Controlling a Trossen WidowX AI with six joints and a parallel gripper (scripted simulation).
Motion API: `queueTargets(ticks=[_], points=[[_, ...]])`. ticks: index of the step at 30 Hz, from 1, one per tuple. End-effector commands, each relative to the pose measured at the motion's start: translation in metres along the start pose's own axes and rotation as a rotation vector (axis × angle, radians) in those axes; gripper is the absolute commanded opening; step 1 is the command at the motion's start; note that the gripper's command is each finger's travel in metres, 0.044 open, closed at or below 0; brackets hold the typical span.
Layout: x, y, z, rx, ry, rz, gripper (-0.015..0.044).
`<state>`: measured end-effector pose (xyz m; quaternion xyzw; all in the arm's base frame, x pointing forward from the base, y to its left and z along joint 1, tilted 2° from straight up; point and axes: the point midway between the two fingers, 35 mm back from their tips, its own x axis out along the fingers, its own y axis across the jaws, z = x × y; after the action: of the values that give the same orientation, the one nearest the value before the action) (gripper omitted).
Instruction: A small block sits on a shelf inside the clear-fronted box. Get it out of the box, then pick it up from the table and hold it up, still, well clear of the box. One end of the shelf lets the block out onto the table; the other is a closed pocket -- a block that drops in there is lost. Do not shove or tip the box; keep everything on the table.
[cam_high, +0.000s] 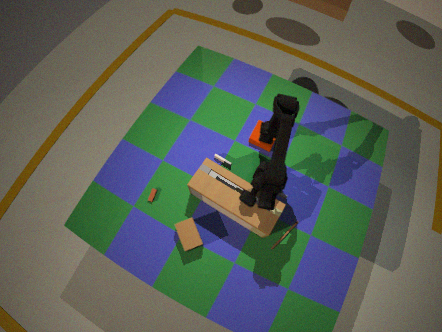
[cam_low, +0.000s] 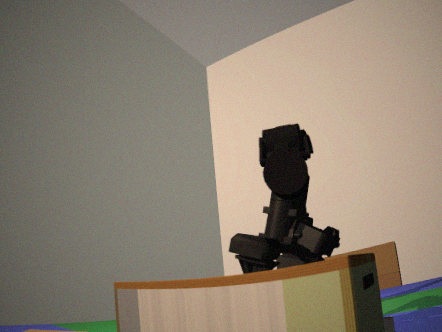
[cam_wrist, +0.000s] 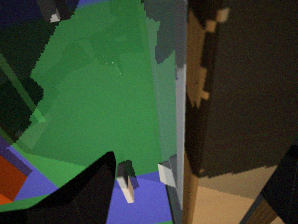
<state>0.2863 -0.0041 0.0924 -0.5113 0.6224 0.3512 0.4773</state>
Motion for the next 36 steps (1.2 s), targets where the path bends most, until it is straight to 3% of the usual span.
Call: queueTargets(ticks=[1,36], points=[[0.002,0.000,-0.011,0.005,0.003,-0.007,0.0400],[0.031,0.000,-0.095,0.004,0.012,-0.007,0.0400]])
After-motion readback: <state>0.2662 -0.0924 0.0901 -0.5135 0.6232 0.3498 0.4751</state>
